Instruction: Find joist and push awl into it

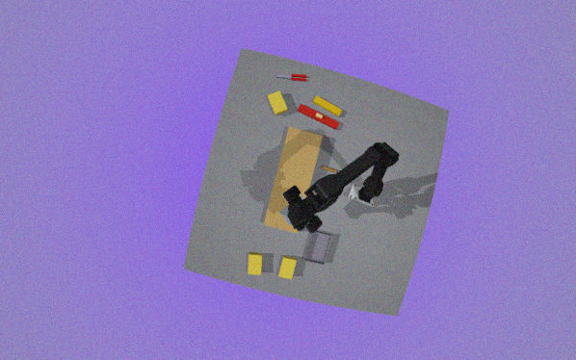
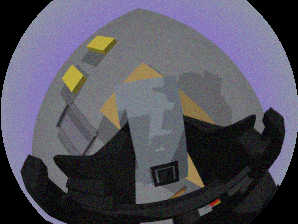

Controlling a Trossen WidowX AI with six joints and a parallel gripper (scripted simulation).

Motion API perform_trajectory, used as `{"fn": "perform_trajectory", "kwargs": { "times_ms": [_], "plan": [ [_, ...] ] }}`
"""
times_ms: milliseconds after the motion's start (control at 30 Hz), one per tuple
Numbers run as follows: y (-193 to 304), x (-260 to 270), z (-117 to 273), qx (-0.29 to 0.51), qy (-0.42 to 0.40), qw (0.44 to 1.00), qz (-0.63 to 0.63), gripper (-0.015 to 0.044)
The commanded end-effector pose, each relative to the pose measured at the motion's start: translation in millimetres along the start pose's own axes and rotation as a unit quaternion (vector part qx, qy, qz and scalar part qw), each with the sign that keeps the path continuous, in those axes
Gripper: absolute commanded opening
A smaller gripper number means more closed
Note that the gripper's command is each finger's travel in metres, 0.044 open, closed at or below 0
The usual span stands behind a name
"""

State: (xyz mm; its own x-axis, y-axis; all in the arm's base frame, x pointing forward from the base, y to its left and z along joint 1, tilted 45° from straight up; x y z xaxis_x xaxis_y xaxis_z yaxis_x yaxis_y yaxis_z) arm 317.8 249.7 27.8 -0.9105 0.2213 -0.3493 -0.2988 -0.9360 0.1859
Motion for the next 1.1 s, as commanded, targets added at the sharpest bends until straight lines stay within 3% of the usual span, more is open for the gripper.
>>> {"fn": "perform_trajectory", "kwargs": {
  "times_ms": [0,367,733,1067],
  "plan": [
    [-21.9,34.8,-7.7,-0.010,-0.024,0.998,0.048,0.0000],
    [-53.5,143.2,-38.1,-0.009,-0.093,0.979,0.181,0.0000],
    [-51.6,250.3,-68.9,0.009,-0.156,0.941,0.301,0.0000],
    [-47.2,257.1,-78.8,0.010,-0.159,0.938,0.308,0.0000]
  ]
}}
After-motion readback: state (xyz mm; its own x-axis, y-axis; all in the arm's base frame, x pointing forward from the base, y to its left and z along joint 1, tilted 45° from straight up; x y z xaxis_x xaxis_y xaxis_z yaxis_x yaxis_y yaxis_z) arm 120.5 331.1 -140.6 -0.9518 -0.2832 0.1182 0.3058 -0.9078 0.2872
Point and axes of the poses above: the point midway between the two fingers, 35 mm back from their tips, its own z axis back along the fingers, its own x axis across the jaws, y = z × x, the point moved 2 cm from there along z, back along the fingers, and after that the axes turned 12 degrees about z, right-handed, at the moved point
